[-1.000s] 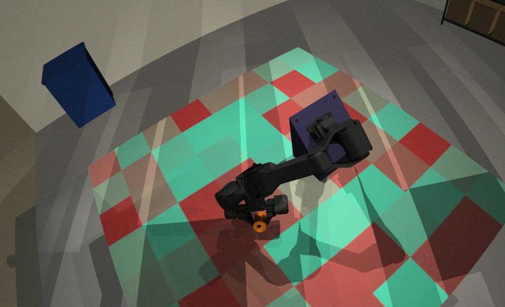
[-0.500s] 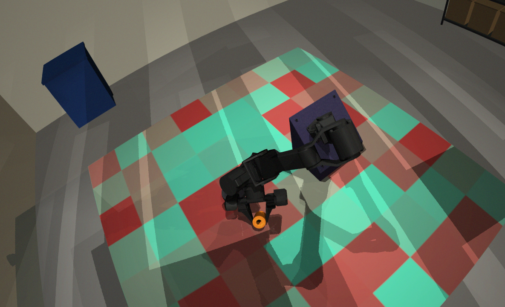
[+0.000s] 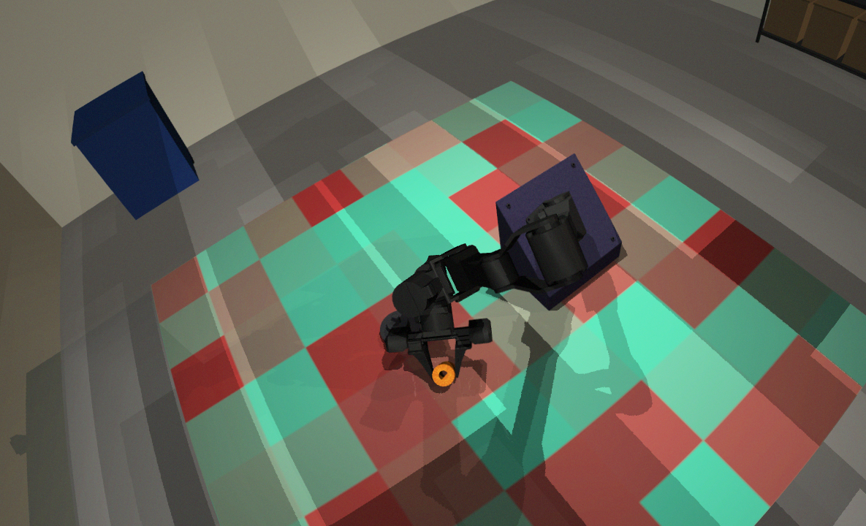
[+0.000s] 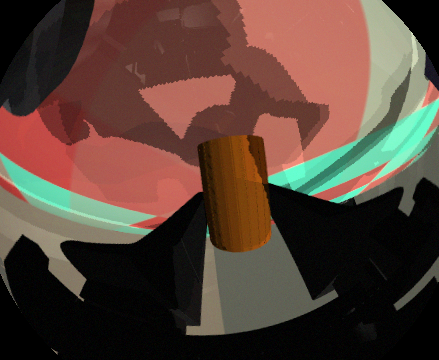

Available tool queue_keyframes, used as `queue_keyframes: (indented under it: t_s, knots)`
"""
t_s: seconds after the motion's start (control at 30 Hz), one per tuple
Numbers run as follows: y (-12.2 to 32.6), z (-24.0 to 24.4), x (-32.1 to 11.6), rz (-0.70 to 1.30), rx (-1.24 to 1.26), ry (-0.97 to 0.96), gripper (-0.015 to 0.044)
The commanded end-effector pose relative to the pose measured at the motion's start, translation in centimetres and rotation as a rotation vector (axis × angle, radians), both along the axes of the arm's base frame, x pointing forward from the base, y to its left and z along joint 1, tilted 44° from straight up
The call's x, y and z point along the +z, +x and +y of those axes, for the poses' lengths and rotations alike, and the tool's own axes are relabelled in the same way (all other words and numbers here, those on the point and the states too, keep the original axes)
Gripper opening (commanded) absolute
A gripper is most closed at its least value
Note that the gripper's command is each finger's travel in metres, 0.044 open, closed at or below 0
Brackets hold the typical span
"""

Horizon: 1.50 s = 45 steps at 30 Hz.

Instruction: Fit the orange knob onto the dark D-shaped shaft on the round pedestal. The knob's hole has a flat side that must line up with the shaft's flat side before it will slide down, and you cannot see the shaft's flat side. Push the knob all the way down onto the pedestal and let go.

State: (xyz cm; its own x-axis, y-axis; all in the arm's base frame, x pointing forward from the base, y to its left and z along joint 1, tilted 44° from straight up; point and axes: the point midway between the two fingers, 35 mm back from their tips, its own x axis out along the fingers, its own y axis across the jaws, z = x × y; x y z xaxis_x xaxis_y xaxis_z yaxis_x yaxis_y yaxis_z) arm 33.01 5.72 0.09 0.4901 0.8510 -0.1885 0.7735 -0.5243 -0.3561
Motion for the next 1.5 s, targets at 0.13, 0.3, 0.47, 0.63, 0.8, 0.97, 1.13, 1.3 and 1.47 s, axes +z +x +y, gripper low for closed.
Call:
queue_keyframes:
  t_s: [0.13, 0.3, 0.47, 0.63, 0.8, 0.97, 1.13, 1.3, 1.47]
  knots:
    - [-0.58, -0.14, -0.43, -0.028, -0.029, 0.072, 0.018]
    - [-0.68, -0.25, -0.59, -0.09, -0.017, 0.064, 0.018]
    - [-0.61, -0.25, -0.53, -0.06, -0.019, 0.059, 0.018]
    - [-0.81, -0.38, -0.6, -0.026, -0.021, 0.054, 0.018]
    - [-0.99, -0.52, -0.78, -0.025, -0.021, 0.054, 0.018]
    - [-0.92, -0.54, -0.81, -0.026, -0.025, 0.052, 0.0206]
    - [-0.92, -0.54, -0.81, -0.026, -0.025, 0.052, 0.026]
    - [-0.92, -0.54, -0.81, -0.026, -0.025, 0.052, 0.026]
    - [-0.92, -0.54, -0.81, -0.026, -0.025, 0.052, 0.026]
